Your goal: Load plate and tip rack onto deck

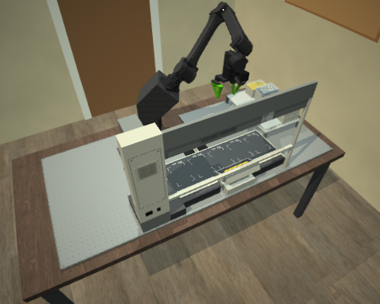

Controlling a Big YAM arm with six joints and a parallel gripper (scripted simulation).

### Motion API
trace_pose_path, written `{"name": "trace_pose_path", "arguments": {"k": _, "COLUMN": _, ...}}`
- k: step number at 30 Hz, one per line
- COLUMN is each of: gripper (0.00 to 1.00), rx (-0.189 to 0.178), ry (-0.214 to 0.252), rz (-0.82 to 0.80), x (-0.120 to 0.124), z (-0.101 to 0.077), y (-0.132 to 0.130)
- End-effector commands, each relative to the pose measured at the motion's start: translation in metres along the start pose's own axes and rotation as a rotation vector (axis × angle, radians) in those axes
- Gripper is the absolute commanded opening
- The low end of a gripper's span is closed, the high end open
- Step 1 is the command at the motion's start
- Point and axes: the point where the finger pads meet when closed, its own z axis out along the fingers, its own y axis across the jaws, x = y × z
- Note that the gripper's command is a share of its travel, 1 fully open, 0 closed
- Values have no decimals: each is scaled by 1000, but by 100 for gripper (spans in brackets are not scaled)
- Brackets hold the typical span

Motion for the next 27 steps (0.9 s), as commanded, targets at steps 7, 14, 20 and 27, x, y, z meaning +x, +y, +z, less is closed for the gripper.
{"name": "trace_pose_path", "arguments": {"k": 7, "gripper": 100, "rx": -124, "ry": 103, "rz": 85, "x": 36, "z": 28, "y": -2}}
{"name": "trace_pose_path", "arguments": {"k": 14, "gripper": 100, "rx": -119, "ry": 86, "rz": 63, "x": 52, "z": 42, "y": 4}}
{"name": "trace_pose_path", "arguments": {"k": 20, "gripper": 100, "rx": -119, "ry": 86, "rz": 63, "x": 75, "z": 62, "y": 5}}
{"name": "trace_pose_path", "arguments": {"k": 27, "gripper": 100, "rx": -121, "ry": 86, "rz": 64, "x": 94, "z": 78, "y": 6}}
